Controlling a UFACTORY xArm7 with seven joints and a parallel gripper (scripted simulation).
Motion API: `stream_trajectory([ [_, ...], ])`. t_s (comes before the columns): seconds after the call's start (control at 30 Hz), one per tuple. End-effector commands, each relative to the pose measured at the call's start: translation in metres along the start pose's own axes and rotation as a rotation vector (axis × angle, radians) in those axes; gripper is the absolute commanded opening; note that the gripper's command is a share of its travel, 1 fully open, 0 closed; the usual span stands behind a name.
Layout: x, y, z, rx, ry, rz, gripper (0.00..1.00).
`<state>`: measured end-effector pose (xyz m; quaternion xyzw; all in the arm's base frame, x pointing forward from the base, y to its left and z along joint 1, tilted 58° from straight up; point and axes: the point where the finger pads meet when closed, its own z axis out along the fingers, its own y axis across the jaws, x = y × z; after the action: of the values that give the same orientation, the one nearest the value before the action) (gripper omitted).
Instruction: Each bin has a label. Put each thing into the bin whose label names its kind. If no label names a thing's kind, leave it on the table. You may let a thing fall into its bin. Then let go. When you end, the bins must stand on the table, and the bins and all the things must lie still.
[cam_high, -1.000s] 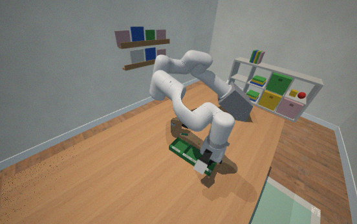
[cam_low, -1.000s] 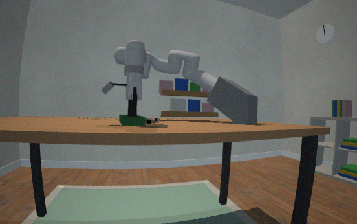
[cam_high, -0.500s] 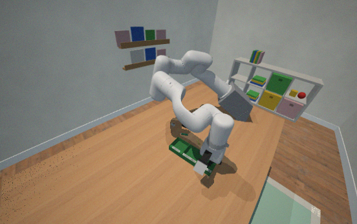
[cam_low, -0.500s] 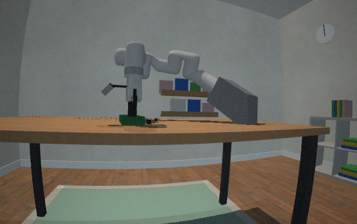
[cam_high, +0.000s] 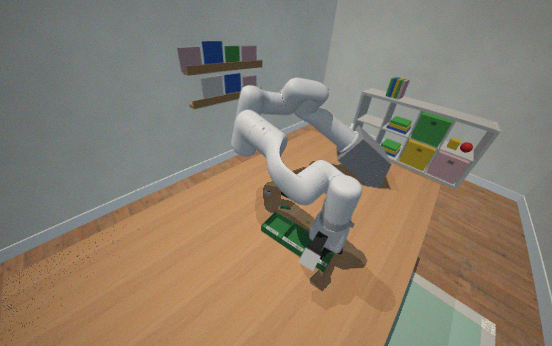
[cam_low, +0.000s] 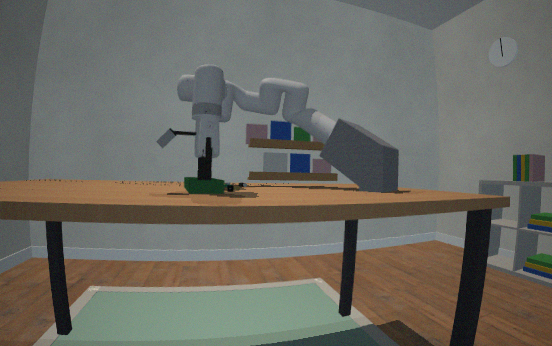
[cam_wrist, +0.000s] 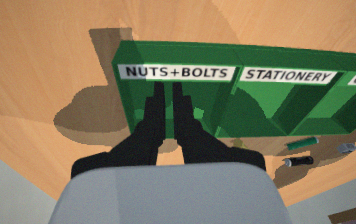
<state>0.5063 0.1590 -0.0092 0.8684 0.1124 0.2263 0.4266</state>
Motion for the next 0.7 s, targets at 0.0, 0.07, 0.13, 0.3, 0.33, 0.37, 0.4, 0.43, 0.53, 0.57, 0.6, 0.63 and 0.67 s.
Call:
stream_trajectory([
  [0.0, 0.001, -0.0013, -0.0026, 0.004, 0.004, 0.0, 0.07],
  [0.07, 0.001, -0.0013, -0.0026, 0.004, 0.004, 0.0, 0.07],
  [0.13, 0.001, -0.0013, -0.0026, 0.004, 0.004, 0.0, 0.07],
  [0.3, 0.001, -0.0013, -0.0026, 0.004, 0.004, 0.0, 0.07],
  [0.33, 0.001, -0.0013, -0.0026, 0.004, 0.004, 0.0, 0.07],
  [0.37, 0.001, -0.0013, -0.0026, 0.004, 0.004, 0.0, 0.07],
  [0.4, 0.001, -0.0013, -0.0026, 0.004, 0.004, 0.0, 0.07],
  [0.43, 0.001, -0.0013, -0.0026, 0.004, 0.004, 0.0, 0.07],
  [0.53, 0.001, -0.0013, -0.0026, 0.004, 0.004, 0.0, 0.07],
  [0.57, 0.001, -0.0013, -0.0039, 0.004, 0.004, 0.0, 0.07],
  [0.6, 0.001, -0.0013, -0.0052, 0.004, 0.004, 0.0, 0.07],
  [0.63, 0.001, -0.0013, -0.0065, 0.004, 0.004, 0.0, 0.07],
  [0.67, 0.001, -0.0013, -0.0079, 0.004, 0.004, 0.0, 0.07],
])
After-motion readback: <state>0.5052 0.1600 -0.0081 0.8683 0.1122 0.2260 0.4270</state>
